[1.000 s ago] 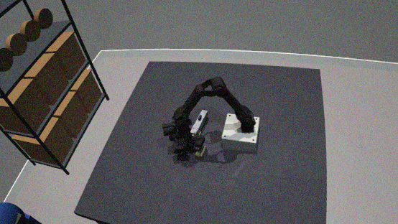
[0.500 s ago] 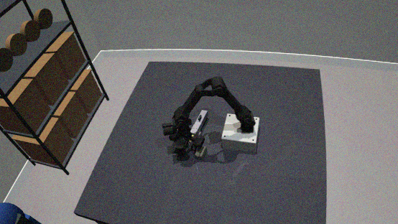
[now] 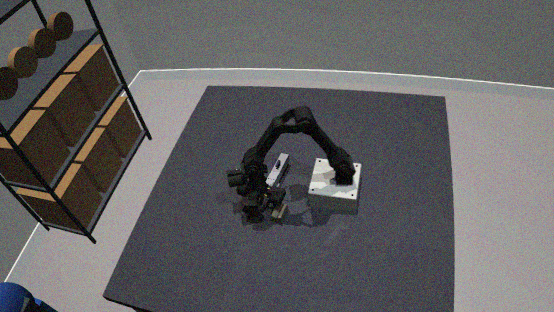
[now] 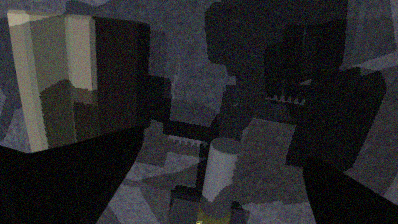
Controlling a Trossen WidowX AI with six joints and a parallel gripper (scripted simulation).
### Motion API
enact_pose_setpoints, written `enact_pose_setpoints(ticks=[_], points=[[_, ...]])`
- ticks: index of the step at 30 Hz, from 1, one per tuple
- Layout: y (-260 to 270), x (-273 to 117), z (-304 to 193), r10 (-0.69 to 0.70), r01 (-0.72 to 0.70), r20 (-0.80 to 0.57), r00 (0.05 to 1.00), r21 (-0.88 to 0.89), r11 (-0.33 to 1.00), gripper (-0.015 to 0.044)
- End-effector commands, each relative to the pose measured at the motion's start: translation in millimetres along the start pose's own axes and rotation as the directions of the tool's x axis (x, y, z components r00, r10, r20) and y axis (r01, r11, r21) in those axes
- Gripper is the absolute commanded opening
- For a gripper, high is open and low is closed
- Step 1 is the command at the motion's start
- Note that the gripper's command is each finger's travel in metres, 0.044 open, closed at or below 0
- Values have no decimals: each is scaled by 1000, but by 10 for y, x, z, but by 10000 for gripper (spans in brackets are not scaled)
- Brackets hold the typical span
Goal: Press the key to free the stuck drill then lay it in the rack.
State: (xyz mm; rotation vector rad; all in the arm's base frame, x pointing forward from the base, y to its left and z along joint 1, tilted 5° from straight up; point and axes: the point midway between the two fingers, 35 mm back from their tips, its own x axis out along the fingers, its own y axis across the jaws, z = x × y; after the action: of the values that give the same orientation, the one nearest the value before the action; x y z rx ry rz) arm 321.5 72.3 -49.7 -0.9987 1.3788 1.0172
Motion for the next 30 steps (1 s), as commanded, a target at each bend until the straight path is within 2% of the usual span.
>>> enact_pose_setpoints(ticks=[1, 11, 27, 30], points=[[2, 12, -29, 1, -1, 0, 1000, -1, 1000, 440], [5, 31, -76, 1, -1, 0, 1000, -1, 1000, 440], [-1, 20, -52, -1, 1, 1, 1000, 0, 1000, 20], [-1, 20, -52, -1, 1, 1, 1000, 0, 1000, 0]])
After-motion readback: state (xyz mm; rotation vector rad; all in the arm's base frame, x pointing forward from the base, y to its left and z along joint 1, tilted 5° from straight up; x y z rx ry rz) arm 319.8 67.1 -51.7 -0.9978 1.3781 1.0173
